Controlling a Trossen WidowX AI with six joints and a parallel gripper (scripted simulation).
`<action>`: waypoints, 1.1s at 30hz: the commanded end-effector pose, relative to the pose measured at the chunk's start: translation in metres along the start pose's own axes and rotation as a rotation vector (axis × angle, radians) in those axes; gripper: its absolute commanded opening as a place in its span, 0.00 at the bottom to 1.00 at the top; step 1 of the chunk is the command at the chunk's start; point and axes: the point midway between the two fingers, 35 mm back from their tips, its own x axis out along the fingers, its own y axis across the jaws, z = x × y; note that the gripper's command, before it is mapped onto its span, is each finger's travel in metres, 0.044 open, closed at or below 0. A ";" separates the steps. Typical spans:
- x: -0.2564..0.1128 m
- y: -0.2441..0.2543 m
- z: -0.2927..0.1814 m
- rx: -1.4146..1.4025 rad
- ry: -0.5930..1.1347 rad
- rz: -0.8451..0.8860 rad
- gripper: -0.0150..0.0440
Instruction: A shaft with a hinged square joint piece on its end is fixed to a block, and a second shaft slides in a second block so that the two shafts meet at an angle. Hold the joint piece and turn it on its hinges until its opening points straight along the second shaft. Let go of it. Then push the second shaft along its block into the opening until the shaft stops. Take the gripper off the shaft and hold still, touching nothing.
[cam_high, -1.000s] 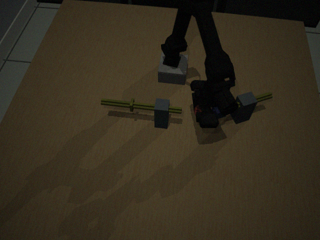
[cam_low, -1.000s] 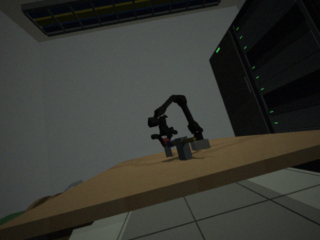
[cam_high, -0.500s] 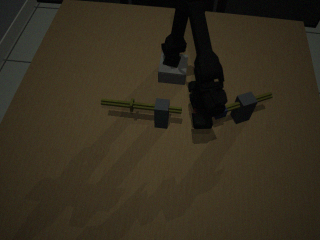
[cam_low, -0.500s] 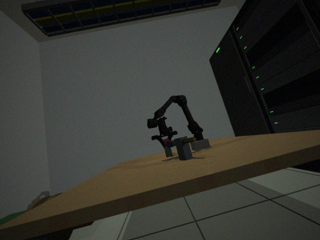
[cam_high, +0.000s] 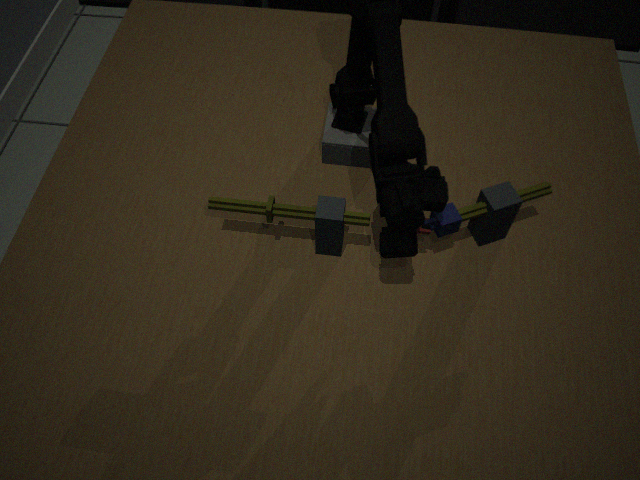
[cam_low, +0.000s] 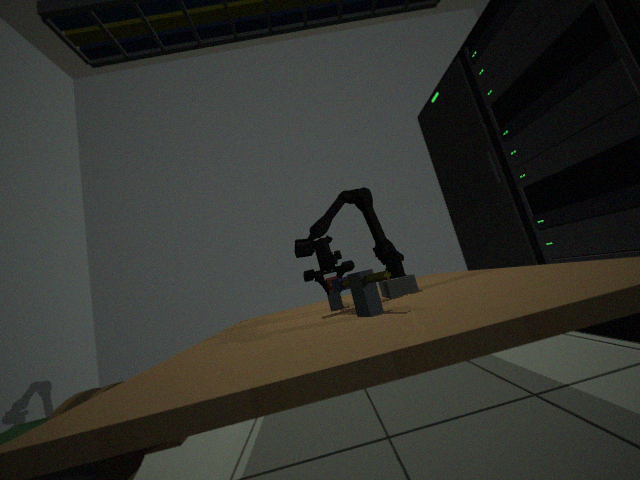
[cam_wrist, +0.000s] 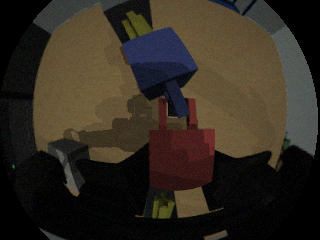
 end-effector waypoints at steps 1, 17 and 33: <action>0.002 0.001 -0.001 0.016 -0.033 -0.004 0.25; 0.002 0.001 0.000 0.018 -0.047 -0.005 0.25; 0.002 0.001 0.000 0.016 -0.043 -0.005 0.43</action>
